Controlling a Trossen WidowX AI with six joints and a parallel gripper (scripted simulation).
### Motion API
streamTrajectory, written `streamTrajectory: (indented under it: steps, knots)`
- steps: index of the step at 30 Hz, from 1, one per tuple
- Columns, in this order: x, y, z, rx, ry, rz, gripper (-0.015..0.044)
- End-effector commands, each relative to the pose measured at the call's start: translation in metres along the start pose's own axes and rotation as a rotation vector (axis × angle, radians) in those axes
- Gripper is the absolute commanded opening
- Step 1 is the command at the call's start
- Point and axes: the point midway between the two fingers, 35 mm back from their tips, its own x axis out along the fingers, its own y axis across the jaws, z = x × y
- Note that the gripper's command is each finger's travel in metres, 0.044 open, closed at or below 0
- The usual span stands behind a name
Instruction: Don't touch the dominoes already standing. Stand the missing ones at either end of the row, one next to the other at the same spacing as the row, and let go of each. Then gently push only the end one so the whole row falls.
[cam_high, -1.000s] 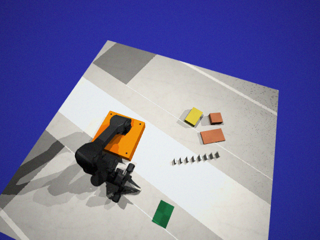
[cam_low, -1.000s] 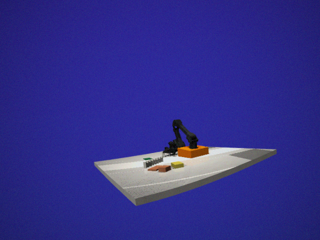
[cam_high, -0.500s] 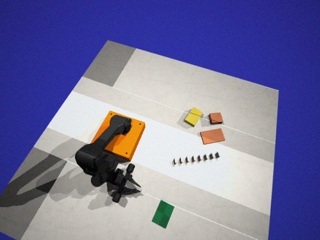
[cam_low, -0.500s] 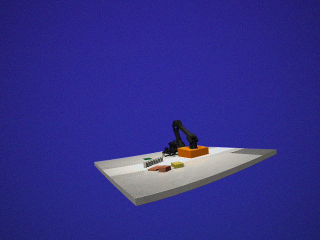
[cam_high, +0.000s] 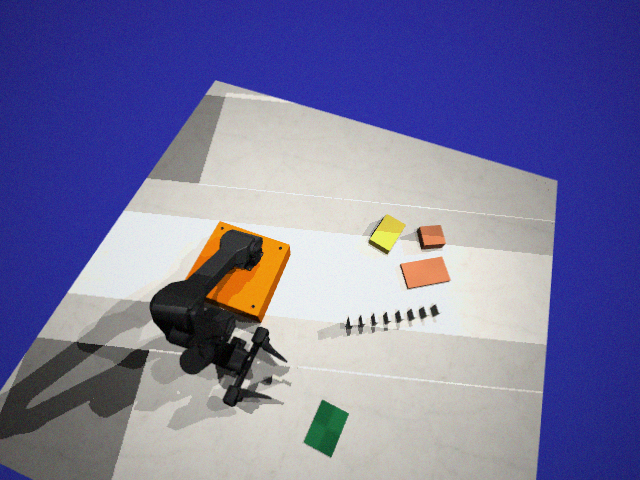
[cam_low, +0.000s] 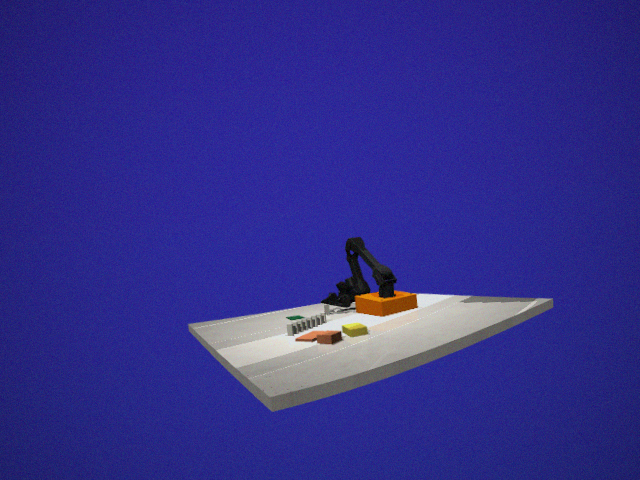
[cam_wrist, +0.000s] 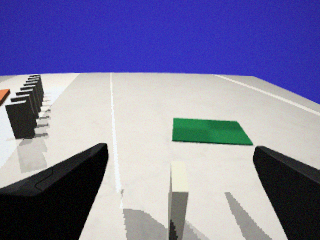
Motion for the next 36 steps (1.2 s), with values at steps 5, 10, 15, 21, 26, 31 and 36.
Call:
streamTrajectory:
  steps: [5, 10, 15, 21, 26, 31, 36]
  knots:
    - [-0.002, 0.001, 0.037, -0.002, 0.000, 0.000, 0.0440]
    - [-0.001, 0.000, 0.038, -0.007, 0.002, -0.003, 0.0440]
    - [0.021, -0.041, 0.048, -0.169, 0.115, -0.097, 0.0440]
    - [0.053, -0.083, 0.067, -0.438, 0.369, -0.154, 0.0440]
    - [0.069, -0.085, 0.058, -0.651, 0.648, -0.027, 0.0440]
    - [0.071, -0.060, 0.054, -0.913, 0.960, 0.324, 0.0440]
    - [0.058, -0.034, 0.063, -1.108, 1.117, 0.692, 0.0440]
